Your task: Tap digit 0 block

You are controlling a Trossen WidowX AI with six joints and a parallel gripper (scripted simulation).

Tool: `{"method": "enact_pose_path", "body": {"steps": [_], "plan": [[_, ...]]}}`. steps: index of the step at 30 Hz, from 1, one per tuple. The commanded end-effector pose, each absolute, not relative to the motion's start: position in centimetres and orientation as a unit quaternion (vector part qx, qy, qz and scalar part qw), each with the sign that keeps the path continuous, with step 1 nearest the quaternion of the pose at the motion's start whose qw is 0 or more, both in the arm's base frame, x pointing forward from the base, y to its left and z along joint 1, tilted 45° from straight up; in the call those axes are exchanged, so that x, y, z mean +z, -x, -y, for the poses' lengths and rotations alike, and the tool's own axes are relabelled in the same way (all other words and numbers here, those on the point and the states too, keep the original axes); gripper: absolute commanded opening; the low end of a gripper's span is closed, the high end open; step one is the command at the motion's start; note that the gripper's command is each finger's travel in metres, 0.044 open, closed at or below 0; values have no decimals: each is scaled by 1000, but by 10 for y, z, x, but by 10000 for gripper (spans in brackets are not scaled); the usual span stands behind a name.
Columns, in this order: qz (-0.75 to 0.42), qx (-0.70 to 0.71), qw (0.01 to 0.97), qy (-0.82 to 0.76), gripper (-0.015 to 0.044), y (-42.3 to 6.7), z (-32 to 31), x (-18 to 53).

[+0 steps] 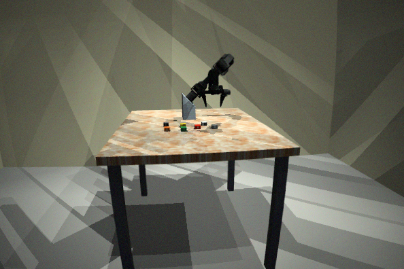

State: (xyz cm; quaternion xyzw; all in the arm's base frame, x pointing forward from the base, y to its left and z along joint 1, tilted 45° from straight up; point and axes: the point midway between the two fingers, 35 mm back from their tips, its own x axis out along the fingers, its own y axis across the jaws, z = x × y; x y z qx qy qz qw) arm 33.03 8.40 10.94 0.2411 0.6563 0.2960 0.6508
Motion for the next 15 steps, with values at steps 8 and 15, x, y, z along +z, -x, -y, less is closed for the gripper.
{"method": "enact_pose_path", "body": {"steps": [8,15], "plan": [[-657,296,650,-243,269,-330,-126,68],[-656,297,649,-245,85,-327,-142,53]]}}
